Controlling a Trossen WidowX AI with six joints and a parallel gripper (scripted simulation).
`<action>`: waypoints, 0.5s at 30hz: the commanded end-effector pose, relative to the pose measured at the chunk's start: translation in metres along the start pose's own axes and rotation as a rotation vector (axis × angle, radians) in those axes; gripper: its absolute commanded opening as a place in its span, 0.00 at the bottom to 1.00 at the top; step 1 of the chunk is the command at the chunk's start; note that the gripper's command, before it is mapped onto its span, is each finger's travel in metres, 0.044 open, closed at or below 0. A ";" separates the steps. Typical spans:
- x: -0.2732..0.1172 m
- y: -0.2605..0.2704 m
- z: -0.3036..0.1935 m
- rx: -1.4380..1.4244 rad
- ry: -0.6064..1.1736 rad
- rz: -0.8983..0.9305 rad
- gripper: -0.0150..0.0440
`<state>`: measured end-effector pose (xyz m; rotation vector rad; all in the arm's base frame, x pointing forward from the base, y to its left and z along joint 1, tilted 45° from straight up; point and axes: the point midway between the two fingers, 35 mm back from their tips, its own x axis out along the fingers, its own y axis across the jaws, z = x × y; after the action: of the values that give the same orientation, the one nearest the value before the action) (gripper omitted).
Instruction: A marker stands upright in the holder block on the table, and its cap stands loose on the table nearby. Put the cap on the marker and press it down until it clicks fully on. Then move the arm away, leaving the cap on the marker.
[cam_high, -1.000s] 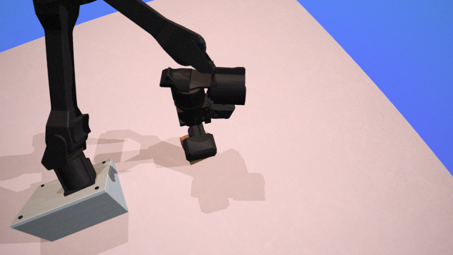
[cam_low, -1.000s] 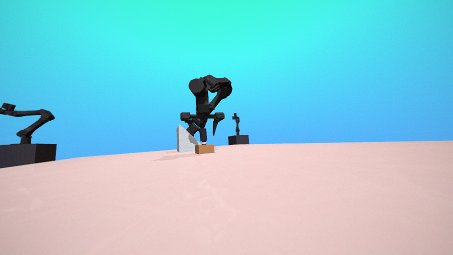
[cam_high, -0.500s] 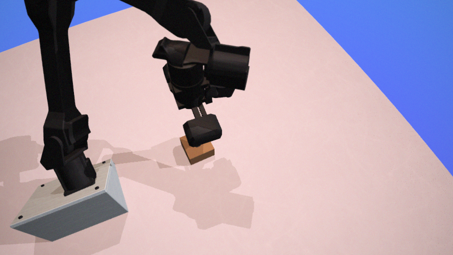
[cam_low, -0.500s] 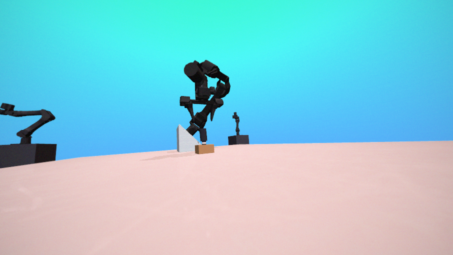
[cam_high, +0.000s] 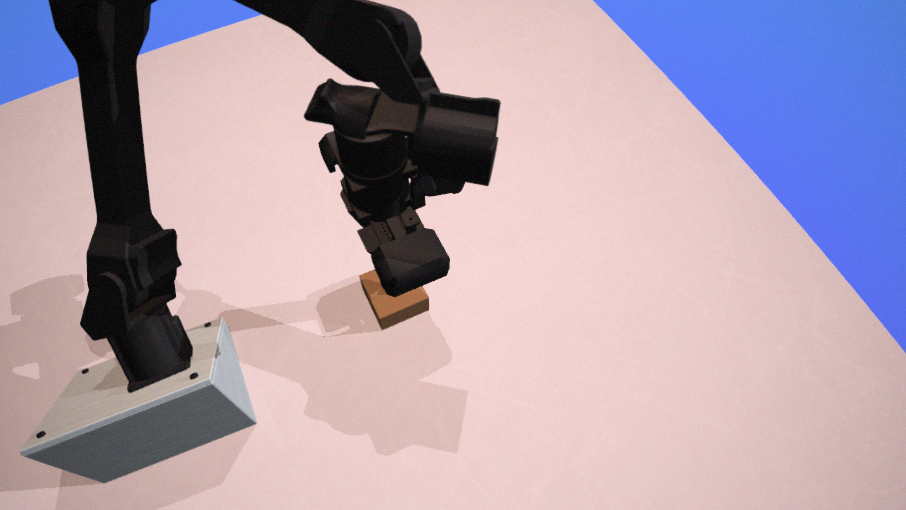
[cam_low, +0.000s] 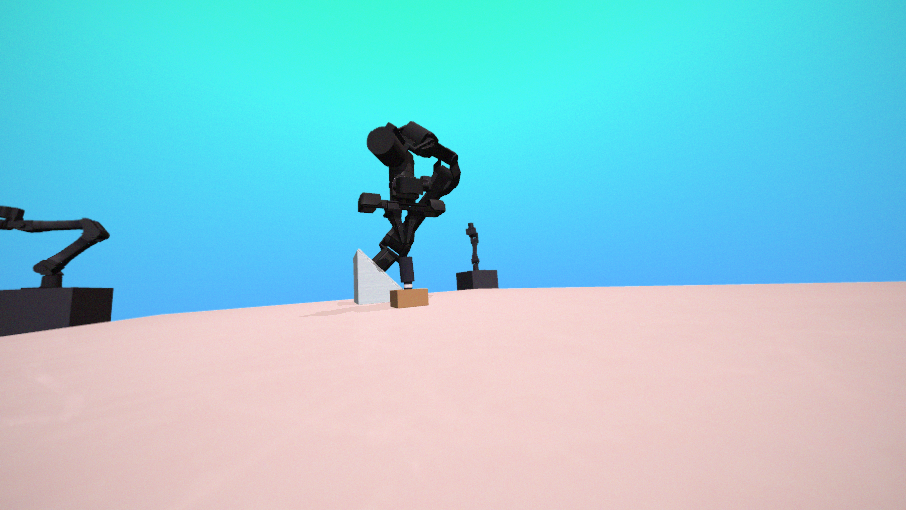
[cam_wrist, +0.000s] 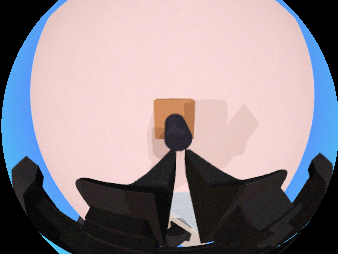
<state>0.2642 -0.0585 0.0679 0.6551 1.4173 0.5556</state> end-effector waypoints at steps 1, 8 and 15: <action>0.000 0.000 0.000 -0.007 0.000 -0.001 0.25; 0.000 0.000 0.000 -0.007 0.000 -0.001 0.25; 0.006 0.000 0.000 -0.007 -0.001 -0.001 0.25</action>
<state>0.2647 -0.0571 0.0658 0.6455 1.4145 0.5600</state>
